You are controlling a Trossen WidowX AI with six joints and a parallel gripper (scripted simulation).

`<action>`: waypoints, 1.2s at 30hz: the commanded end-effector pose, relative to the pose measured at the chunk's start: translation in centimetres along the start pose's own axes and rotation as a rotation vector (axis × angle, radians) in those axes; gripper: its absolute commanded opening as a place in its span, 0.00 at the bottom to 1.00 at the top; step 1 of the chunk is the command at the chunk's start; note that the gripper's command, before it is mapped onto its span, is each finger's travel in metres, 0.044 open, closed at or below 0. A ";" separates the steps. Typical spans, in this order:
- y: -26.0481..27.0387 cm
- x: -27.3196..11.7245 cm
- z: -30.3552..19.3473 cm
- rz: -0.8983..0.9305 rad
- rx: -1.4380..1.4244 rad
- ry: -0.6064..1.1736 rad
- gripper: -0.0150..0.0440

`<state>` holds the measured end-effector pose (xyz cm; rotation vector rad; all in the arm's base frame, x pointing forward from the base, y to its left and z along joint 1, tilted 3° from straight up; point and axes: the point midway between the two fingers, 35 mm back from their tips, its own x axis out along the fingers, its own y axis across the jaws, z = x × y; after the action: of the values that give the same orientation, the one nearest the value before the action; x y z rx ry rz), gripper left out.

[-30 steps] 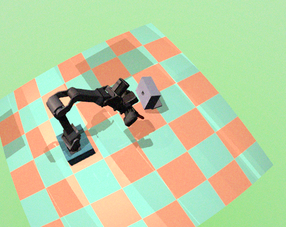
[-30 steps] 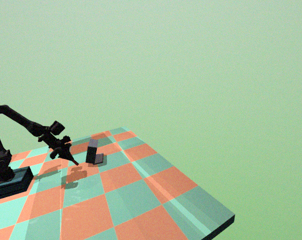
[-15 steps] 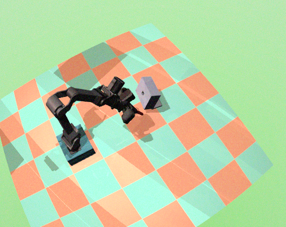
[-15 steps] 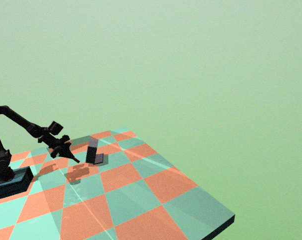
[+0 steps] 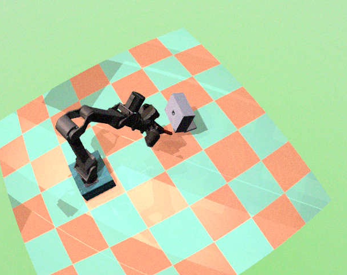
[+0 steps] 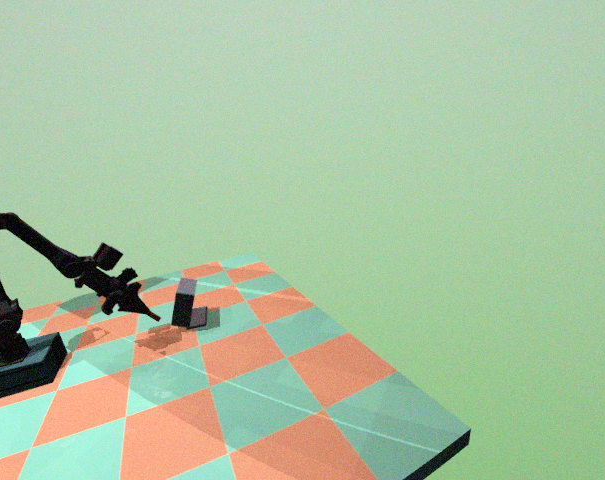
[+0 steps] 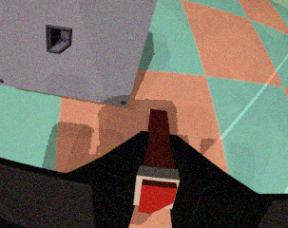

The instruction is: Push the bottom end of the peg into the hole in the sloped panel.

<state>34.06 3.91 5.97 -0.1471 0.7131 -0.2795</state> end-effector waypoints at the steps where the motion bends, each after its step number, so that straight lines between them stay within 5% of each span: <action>1: 0.3 -0.2 -0.4 -0.003 0.005 -0.015 0.25; 36: 3.7 -2.8 -0.6 0.052 0.057 -0.195 0.25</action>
<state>32.77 8.11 6.62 -0.1046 0.5244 -0.2283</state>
